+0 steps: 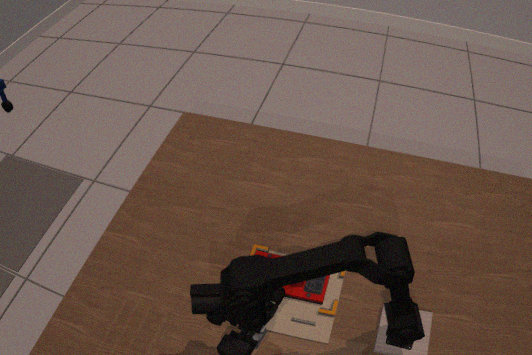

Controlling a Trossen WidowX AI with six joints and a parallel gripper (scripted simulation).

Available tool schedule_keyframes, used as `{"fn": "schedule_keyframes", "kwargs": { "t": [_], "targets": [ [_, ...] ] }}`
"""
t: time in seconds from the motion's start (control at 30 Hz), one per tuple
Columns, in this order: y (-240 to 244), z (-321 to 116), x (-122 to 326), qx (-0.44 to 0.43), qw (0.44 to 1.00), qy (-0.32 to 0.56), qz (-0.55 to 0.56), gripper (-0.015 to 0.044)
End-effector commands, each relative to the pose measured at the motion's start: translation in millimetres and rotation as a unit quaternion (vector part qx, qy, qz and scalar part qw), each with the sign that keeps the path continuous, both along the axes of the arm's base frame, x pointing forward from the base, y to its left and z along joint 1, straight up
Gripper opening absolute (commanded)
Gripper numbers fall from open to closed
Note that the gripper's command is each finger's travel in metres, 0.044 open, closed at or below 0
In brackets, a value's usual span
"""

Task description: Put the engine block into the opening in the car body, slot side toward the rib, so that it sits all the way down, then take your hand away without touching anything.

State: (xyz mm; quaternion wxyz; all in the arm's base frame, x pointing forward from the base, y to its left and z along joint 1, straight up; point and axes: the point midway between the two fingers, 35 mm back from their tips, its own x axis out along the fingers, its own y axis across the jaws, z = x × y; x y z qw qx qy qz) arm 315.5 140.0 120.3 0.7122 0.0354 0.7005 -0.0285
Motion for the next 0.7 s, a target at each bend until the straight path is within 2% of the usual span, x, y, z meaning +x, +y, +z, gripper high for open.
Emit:
{"fn": "schedule_keyframes", "kwargs": {
  "t": [0.0, 0.33, 0.67],
  "targets": [
    [0, 21, 0, 0.006, 1.000, -0.010, 0.003, 0.0000],
    [-2, 49, -5, 0.006, 1.000, -0.009, 0.003, 0.0000],
    [-3, 29, -6, 0.006, 1.000, -0.009, 0.003, 0.0000]
  ]
}}
